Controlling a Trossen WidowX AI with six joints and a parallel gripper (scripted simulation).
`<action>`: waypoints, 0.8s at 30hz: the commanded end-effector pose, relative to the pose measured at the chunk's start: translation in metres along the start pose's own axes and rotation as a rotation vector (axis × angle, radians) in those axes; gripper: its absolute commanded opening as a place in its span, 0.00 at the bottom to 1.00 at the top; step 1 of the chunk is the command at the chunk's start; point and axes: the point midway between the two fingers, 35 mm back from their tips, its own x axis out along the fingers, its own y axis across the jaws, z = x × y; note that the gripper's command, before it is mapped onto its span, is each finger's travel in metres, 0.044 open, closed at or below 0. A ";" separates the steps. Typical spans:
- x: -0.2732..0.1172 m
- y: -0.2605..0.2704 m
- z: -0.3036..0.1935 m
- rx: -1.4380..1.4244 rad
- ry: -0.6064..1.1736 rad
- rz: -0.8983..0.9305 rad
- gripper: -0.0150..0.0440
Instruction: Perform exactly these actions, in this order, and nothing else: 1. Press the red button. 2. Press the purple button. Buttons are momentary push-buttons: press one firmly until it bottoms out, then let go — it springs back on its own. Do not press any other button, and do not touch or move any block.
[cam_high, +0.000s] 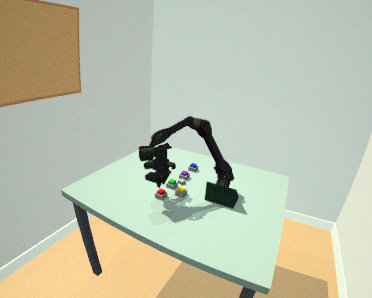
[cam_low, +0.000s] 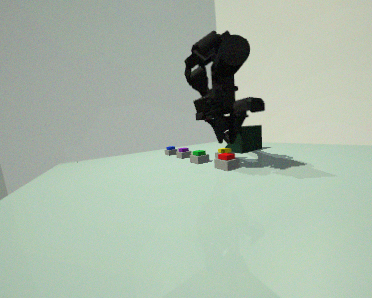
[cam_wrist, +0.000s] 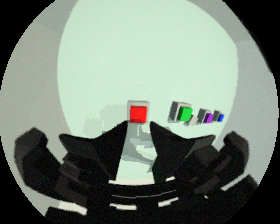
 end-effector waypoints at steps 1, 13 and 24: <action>0.004 -0.001 0.000 -0.006 -0.004 -0.003 0.29; 0.005 0.000 0.000 -0.006 -0.004 -0.003 0.29; 0.022 0.000 0.000 -0.005 -0.005 -0.003 0.29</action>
